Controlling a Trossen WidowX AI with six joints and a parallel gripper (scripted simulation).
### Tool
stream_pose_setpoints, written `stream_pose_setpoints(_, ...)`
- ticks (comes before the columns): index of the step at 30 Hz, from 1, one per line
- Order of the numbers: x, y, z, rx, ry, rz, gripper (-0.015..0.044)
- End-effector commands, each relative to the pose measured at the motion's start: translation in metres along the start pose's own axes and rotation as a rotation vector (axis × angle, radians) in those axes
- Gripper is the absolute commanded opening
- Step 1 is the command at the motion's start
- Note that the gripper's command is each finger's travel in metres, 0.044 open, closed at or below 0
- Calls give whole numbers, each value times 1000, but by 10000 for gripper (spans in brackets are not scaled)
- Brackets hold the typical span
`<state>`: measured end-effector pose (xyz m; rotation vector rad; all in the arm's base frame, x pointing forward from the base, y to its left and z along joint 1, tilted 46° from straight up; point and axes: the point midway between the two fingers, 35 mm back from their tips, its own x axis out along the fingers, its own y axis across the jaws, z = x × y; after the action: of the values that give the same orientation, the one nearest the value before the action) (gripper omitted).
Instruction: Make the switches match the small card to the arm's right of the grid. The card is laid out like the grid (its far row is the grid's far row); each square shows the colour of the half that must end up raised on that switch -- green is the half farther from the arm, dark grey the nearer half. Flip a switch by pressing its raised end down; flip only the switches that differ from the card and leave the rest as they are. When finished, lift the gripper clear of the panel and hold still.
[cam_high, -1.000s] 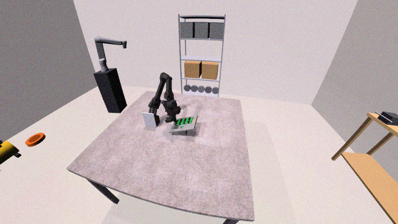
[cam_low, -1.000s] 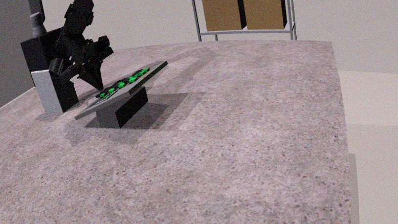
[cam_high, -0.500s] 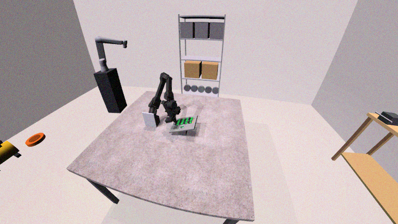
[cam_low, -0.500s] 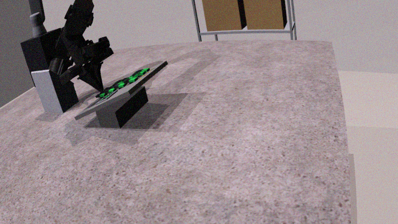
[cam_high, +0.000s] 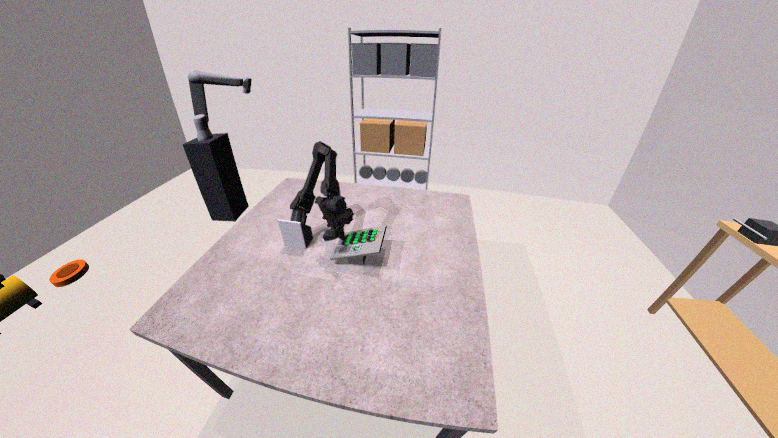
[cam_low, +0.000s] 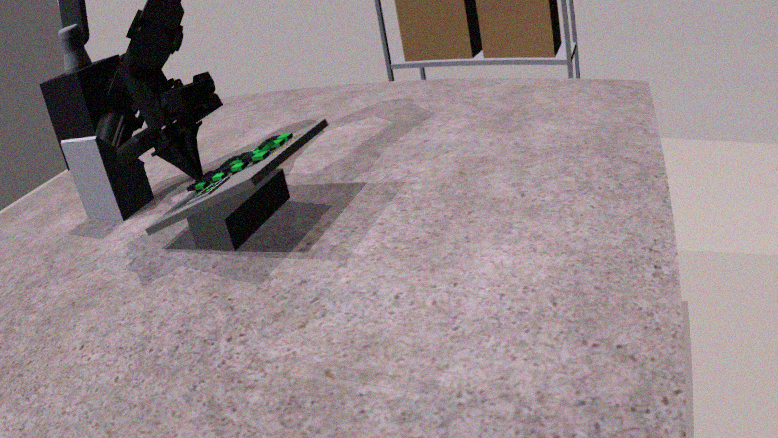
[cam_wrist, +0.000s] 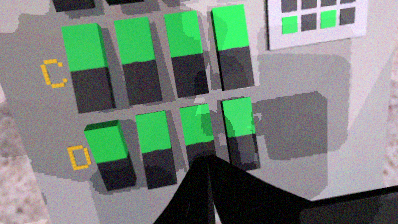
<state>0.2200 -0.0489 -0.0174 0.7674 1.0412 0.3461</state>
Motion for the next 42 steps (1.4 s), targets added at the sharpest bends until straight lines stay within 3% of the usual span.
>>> stream_pose_setpoints(1,1,1,0,4,-2,5,0)
stream_pose_setpoints(32,5,1,0,4,-2,5,0)
stream_pose_setpoints(39,-53,-1,3,4,23,-1,0)
stream_pose_setpoints(42,-60,0,2,4,25,3,0)
